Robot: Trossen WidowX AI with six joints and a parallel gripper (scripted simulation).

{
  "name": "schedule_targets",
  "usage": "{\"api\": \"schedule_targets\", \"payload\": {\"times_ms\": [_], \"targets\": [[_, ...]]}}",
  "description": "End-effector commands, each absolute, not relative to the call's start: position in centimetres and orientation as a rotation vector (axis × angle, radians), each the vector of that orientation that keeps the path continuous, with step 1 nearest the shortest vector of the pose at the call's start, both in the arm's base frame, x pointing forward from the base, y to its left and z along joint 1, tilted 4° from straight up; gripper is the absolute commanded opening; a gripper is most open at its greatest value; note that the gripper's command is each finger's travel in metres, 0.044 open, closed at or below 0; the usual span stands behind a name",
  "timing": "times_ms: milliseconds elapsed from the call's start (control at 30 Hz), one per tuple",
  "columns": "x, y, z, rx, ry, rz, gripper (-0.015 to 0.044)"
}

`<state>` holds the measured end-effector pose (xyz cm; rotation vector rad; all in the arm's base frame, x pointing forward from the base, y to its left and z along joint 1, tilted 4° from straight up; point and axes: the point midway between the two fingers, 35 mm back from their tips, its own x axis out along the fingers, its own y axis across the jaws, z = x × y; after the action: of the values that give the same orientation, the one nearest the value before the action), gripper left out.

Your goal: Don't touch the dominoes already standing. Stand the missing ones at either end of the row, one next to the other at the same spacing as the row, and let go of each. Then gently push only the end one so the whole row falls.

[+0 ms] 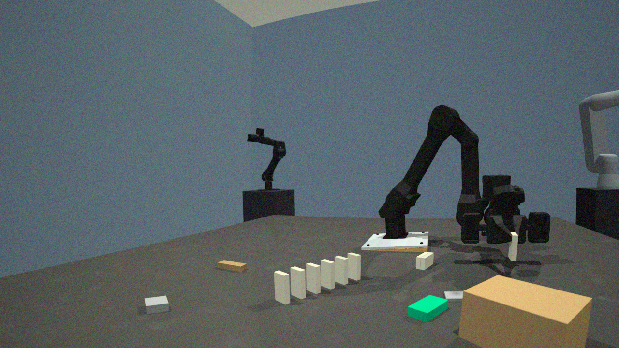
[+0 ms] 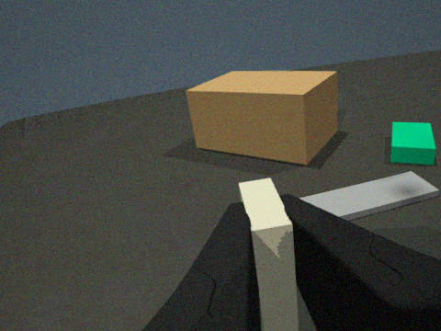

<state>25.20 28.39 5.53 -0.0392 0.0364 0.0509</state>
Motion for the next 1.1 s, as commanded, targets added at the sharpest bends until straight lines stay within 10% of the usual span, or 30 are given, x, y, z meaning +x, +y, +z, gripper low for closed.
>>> {"api": "schedule_targets", "payload": {"times_ms": [0, 533, 1067], "targets": [[25.3, 28.2, 3.9, -0.041, 0.049, 0.053, 0.0028], [25.3, 28.0, 2.7, -0.038, 0.057, 0.051, 0.0028], [25.3, 28.0, 2.9, -0.039, 0.057, 0.051, 0.0440]]}}
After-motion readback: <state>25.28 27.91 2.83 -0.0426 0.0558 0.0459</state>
